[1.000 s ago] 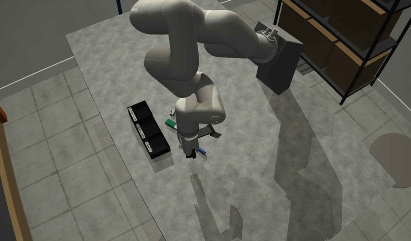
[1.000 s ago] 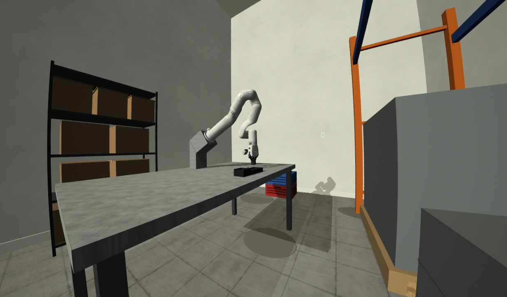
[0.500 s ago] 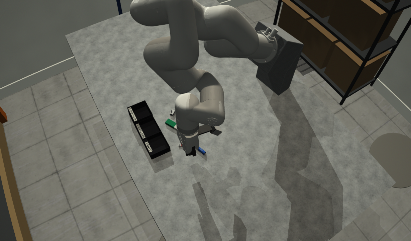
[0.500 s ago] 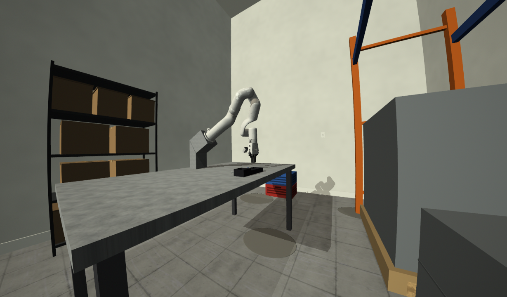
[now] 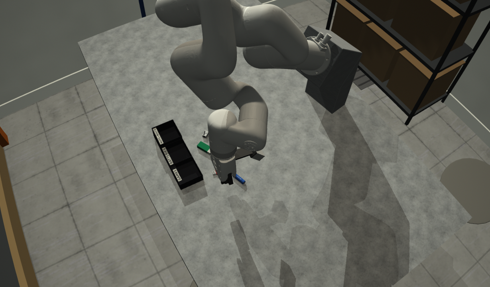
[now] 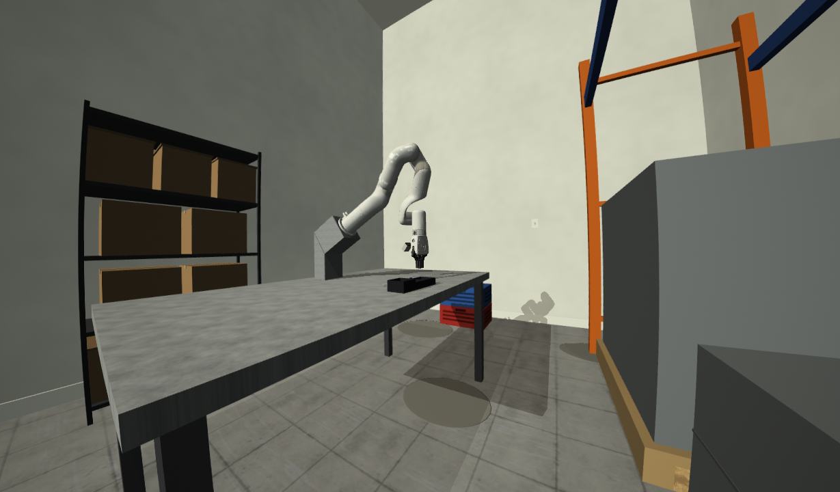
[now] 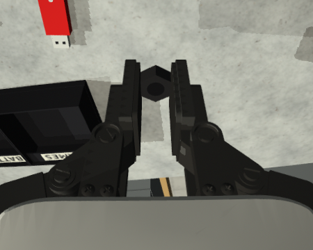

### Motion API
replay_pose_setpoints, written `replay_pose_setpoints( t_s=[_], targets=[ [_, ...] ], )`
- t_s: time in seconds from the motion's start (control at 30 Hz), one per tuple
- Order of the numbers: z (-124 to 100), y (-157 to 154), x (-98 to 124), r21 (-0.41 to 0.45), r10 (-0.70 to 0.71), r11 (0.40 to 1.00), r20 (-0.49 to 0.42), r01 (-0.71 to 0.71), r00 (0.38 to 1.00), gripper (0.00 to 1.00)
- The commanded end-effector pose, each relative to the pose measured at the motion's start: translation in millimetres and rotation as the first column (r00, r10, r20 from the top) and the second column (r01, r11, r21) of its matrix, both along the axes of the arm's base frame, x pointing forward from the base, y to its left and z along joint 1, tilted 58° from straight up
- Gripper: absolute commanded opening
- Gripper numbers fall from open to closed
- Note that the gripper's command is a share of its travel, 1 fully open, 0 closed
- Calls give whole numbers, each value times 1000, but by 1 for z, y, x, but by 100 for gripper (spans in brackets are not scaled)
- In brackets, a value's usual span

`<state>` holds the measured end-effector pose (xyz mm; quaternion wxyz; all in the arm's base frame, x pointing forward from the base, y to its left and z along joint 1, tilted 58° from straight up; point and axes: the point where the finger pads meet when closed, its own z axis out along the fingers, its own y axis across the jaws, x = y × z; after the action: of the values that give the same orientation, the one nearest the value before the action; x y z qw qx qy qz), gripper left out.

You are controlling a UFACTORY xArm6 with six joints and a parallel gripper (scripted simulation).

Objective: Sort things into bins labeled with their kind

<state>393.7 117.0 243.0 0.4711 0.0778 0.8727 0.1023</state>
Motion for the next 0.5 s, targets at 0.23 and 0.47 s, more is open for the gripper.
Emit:
replay_pose_setpoints(
  t_s=[0.23,0.47],
  targets=[
    [6,-63,11,277,-186,940,-67,197,980,0],
    [18,-86,8,412,-283,857,-126,310,951,0]
  ],
)
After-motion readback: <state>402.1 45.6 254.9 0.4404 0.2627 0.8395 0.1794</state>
